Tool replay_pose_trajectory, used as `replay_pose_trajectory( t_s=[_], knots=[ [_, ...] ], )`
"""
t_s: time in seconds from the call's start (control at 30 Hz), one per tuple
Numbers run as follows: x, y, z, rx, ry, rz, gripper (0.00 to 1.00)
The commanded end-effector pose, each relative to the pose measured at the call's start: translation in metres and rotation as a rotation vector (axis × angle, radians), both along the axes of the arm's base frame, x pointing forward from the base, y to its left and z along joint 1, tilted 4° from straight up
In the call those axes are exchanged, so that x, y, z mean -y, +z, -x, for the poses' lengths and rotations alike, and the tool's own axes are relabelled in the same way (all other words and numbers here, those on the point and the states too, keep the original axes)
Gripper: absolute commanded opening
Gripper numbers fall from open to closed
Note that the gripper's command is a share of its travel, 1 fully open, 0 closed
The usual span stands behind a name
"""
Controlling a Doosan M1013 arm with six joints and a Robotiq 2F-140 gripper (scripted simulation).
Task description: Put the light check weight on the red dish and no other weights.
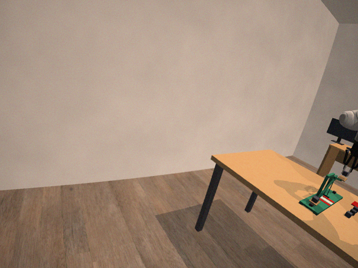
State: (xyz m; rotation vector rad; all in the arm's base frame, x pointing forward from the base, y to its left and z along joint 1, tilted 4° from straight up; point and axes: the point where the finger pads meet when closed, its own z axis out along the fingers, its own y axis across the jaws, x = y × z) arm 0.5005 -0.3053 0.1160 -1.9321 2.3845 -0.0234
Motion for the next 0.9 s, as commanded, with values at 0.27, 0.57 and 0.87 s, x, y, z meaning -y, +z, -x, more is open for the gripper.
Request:
replay_pose_trajectory(
  t_s=[0.27,0.57,0.87],
  knots=[
    [-0.0021,-0.0164,-0.0025,0.002,0.0,-0.001,0.24],
    [-0.0021,-0.0164,-0.0025,0.002,0.0,-0.001,0.24],
    [-0.0021,-0.0164,-0.0025,0.002,0.0,-0.001,0.24]
  ],
)
